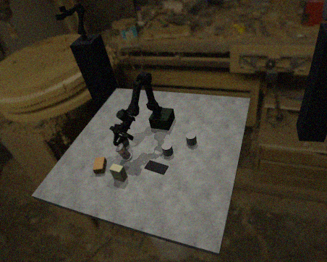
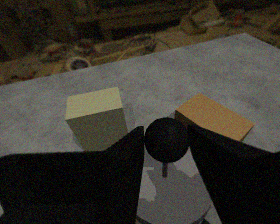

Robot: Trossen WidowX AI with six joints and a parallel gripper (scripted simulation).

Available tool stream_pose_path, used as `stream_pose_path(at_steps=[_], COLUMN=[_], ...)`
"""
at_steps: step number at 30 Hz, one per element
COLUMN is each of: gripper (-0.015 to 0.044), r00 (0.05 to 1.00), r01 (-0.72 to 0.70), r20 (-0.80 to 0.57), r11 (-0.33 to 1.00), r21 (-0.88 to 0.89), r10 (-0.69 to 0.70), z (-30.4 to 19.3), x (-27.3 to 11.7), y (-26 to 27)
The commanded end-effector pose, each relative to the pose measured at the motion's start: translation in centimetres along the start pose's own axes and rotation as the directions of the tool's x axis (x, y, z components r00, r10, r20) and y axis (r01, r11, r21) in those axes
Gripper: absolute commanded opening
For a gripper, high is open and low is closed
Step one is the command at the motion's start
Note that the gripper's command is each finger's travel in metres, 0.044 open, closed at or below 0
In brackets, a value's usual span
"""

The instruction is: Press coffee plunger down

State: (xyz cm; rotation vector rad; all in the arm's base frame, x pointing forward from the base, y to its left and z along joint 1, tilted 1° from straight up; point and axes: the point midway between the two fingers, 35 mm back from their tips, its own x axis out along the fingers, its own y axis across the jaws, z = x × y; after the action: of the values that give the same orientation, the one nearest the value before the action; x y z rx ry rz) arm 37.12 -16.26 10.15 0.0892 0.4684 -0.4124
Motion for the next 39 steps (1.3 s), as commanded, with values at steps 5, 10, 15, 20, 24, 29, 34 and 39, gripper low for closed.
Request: stream_pose_path(at_steps=[5, 10, 15, 20, 24, 29, 34, 39], gripper=[0.0121, 0.0121, 0.0121, 0.0121, 0.0121, 0.0121, 0.0121, 0.0121], r00=[0.999, 0.999, 0.999, 0.999, 0.999, 0.999, 0.999, 0.999], r01=[-0.001, -0.001, -0.001, -0.001, -0.001, -0.001, -0.001, -0.001], r20=[-0.036, -0.036, -0.036, -0.036, -0.036, -0.036, -0.036, -0.036], r11=[1.0, 1.0, 1.0, 1.0, 1.0, 1.0, 1.0, 1.0], r21=[-0.009, -0.009, -0.009, -0.009, -0.009, -0.009, -0.009, -0.009], r10=[0.001, 0.001, 0.001, 0.001, 0.001, 0.001, 0.001, 0.001], z=[-0.97, -0.89, -0.82, -0.74, -0.69, -0.61, -0.52, -0.52], x=[0.45, 0.52, 0.59, 0.67, 0.73, 0.79, 0.83, 0.95], y=[0.0, -0.01, -0.01, -0.01, -0.01, -0.01, -0.01, -0.02])
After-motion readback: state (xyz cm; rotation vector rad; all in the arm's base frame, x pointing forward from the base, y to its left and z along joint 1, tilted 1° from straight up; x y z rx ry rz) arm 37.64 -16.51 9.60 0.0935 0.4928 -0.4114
